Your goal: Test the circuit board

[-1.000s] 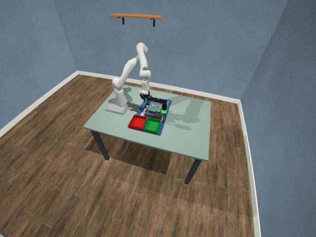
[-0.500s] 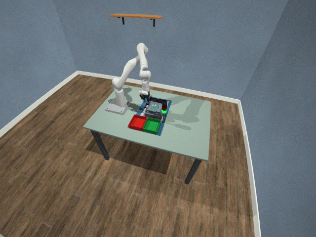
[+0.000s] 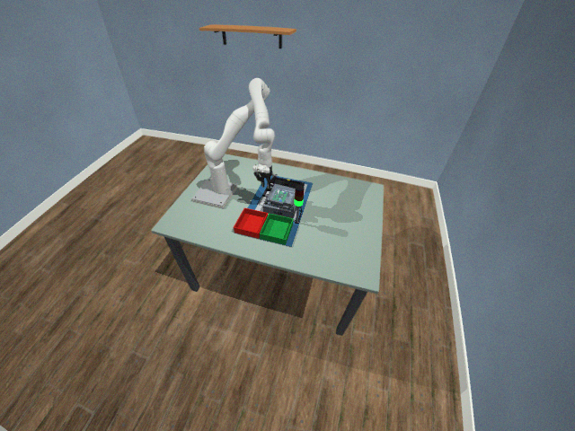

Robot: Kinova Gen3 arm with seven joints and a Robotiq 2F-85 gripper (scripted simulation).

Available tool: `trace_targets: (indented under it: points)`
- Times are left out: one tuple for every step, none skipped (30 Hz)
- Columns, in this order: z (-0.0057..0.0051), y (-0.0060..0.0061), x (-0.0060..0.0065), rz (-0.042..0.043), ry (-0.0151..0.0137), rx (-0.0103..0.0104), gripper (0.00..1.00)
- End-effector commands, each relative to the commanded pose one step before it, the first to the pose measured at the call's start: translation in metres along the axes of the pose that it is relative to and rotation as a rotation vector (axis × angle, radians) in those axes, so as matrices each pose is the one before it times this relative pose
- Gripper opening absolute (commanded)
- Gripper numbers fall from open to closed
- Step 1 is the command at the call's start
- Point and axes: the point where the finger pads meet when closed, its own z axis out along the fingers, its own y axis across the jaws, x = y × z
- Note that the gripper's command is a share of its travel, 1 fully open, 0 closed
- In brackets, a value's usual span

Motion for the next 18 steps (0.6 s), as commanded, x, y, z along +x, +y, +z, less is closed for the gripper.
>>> trace_targets:
  points:
    - [0.00014,0.00002,0.00027,0.00080,0.00004,0.00015,0.26]
    - [0.00077,-0.00002,0.00000,0.00000,0.00000,0.00000,0.26]
    - [0.00095,-0.00002,0.00000,0.00001,0.00000,0.00000,0.26]
    - [0.00110,-0.00002,0.00001,0.00001,0.00001,0.00000,0.26]
    - [0.00121,-0.00003,0.00000,-0.00001,-0.00001,0.00001,0.26]
    - [0.00130,-0.00002,0.00000,0.00000,0.00000,0.00000,0.26]
    - [0.00134,-0.00002,0.00001,0.00001,0.00001,-0.00001,0.26]
    - [0.00133,-0.00003,0.00000,-0.00001,-0.00001,0.00001,0.26]
    - [0.00128,-0.00002,0.00000,0.00000,0.00000,0.00000,0.26]
    - [0.00120,-0.00001,0.00001,0.00001,0.00001,-0.00001,0.26]
    - [0.00106,-0.00003,0.00000,-0.00001,-0.00001,0.00001,0.26]
    - [0.00091,-0.00002,0.00000,0.00000,0.00000,0.00000,0.26]
    - [0.00074,-0.00001,0.00000,0.00000,0.00000,0.00000,0.26]
    - [0.00056,-0.00001,0.00000,0.00001,0.00000,0.00000,0.26]
    - [0.00038,0.00000,0.00000,0.00001,0.00000,0.00000,0.26]
    - [0.00021,0.00000,0.00000,0.00000,0.00000,0.00000,0.26]
    - [0.00000,0.00000,0.00000,0.00000,0.00000,0.00000,0.26]
    - [0.00000,0.00000,0.00000,0.00000,0.00000,0.00000,0.26]
